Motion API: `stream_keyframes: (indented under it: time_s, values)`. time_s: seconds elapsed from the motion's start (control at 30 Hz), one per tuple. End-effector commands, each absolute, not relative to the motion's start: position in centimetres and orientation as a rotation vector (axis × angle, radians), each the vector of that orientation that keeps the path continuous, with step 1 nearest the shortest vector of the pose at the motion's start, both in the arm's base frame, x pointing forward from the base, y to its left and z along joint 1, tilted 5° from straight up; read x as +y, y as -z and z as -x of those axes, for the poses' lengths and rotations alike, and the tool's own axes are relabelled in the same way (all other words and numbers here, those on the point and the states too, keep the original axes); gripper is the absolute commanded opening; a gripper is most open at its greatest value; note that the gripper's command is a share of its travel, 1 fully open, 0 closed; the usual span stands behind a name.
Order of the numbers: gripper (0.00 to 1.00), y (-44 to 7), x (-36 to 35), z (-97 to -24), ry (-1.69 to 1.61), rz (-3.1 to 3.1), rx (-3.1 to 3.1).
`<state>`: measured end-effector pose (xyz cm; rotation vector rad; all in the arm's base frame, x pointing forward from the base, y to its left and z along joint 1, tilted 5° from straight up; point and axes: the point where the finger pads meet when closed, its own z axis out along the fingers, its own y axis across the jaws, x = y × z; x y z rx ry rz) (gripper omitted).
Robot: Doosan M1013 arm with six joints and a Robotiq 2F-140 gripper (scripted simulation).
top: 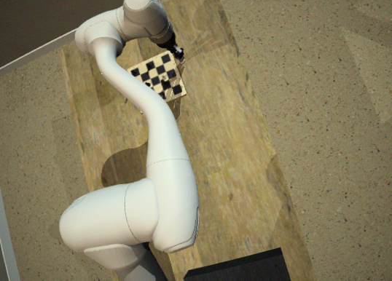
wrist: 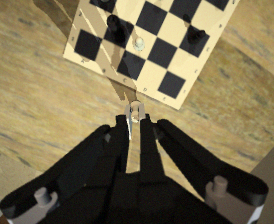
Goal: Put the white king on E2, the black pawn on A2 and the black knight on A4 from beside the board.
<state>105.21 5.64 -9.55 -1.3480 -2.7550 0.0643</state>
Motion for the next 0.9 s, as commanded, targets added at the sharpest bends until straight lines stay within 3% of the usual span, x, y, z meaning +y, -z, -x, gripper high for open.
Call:
stream_keyframes:
  time_s: [0.0, 0.67, 0.87]
  values:
    - [0.00, 9.5, 5.6, -105.2, -0.064, 1.348, -2.755]
    - [0.00, 9.5, 5.6, -105.2, -0.064, 1.348, -2.755]
    - [0.00, 7.3, 5.7, -105.4, -0.064, 1.348, -2.755]
